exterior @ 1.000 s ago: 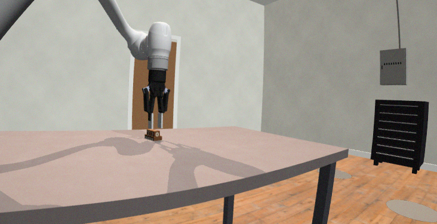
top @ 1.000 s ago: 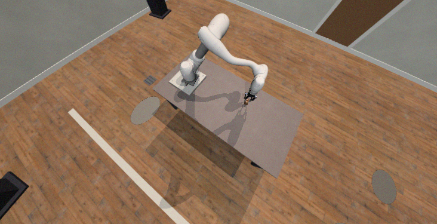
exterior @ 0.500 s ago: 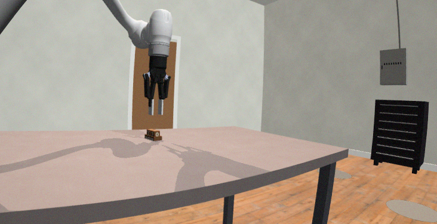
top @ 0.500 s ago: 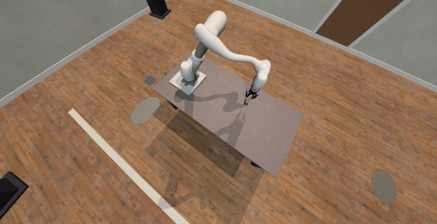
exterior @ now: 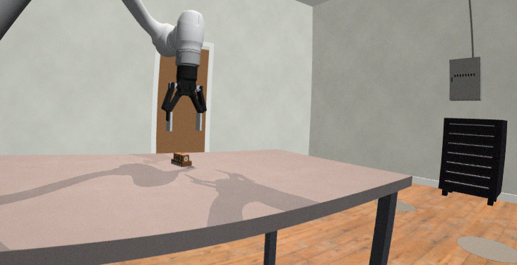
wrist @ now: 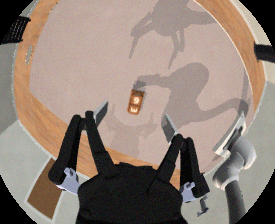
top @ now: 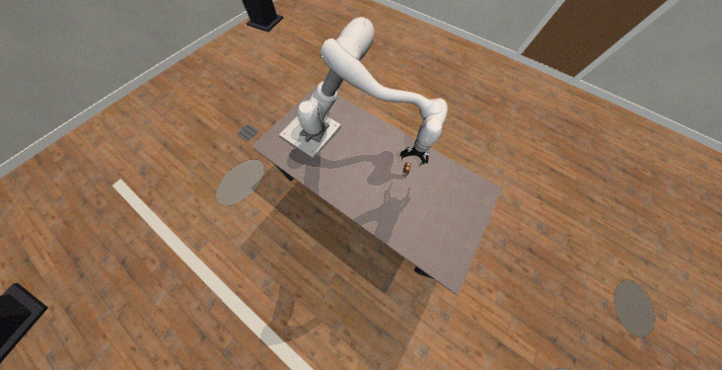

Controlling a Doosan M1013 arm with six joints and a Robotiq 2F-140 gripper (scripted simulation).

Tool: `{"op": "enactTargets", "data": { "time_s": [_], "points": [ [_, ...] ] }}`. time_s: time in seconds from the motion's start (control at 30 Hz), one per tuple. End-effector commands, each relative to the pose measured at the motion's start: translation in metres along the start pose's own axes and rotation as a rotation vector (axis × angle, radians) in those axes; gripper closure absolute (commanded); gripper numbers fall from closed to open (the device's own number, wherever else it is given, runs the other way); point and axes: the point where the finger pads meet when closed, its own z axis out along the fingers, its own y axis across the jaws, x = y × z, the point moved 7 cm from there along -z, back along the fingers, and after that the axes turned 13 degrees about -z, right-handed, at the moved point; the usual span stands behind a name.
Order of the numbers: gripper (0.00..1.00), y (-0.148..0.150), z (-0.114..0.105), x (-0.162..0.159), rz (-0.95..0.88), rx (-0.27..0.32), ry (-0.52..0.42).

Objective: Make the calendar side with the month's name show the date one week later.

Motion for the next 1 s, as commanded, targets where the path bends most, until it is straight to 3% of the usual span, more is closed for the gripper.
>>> {"op": "enactTargets", "data": {
  "time_s": [0.0, 0.5, 0.97],
  "points": [
    [0.0, 0.0, 0.0, 0.0, 0.0, 0.0, 0.0],
    [0.0, 0.0, -0.004, 0.0, 0.0, 0.0, 0.0],
    [0.0, 0.0, -0.039, 0.0, 0.0, 0.0, 0.0]
  ]
}}
